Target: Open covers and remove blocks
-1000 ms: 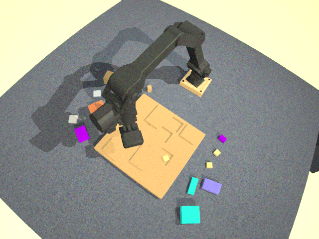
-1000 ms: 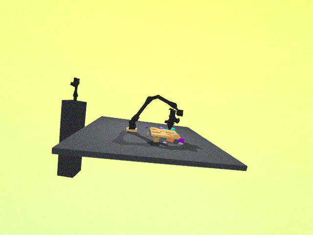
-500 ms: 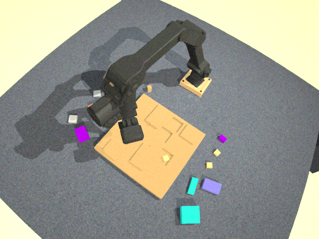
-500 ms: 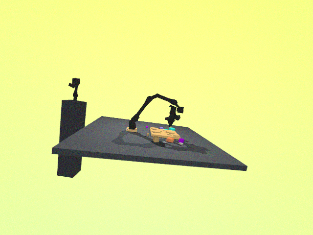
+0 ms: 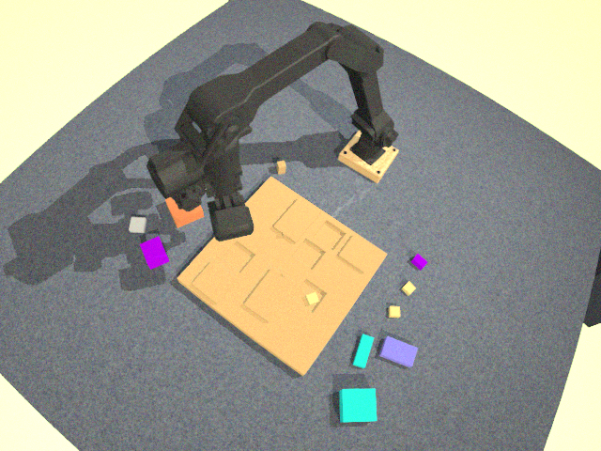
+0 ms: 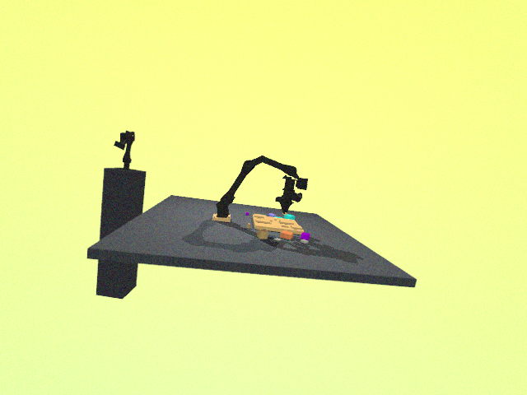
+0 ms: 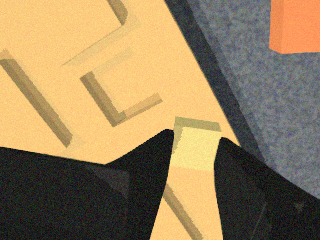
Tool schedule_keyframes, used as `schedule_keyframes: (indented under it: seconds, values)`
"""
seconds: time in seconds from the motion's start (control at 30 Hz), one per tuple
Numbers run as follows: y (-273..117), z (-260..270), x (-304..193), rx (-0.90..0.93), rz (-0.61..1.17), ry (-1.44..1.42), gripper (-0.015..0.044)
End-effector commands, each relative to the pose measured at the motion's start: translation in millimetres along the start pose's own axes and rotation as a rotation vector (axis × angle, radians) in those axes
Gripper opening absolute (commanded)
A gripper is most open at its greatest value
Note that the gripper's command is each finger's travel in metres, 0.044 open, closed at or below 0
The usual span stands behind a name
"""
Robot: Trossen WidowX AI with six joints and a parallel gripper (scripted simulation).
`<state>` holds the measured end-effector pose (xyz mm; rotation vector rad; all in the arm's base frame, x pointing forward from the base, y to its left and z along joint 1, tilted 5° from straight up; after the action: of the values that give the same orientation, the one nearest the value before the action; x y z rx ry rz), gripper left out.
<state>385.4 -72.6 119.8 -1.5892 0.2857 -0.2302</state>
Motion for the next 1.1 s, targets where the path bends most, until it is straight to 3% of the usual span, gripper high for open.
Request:
schedule_keyframes:
  seconds: [0.0, 0.8, 1.07]
  values:
    - [0, -18, -3, -0.005, 0.001, -0.003, 0.008]
    - [1, -106, -29, -0.013, 0.004, -0.003, 0.008]
    - [5, -112, -30, -0.014, 0.004, -0.003, 0.008]
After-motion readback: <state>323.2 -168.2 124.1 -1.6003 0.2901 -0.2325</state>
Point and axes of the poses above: the point midway between the two fingers, 35 mm back from their tips, its own y axis out along the fingers, its own z axis across the jaws, x = y × z, the point moved 1 cm from there along -y, back along the fingers, and after that the axes turned 12 degrees about -y, right-handed, at the moved point
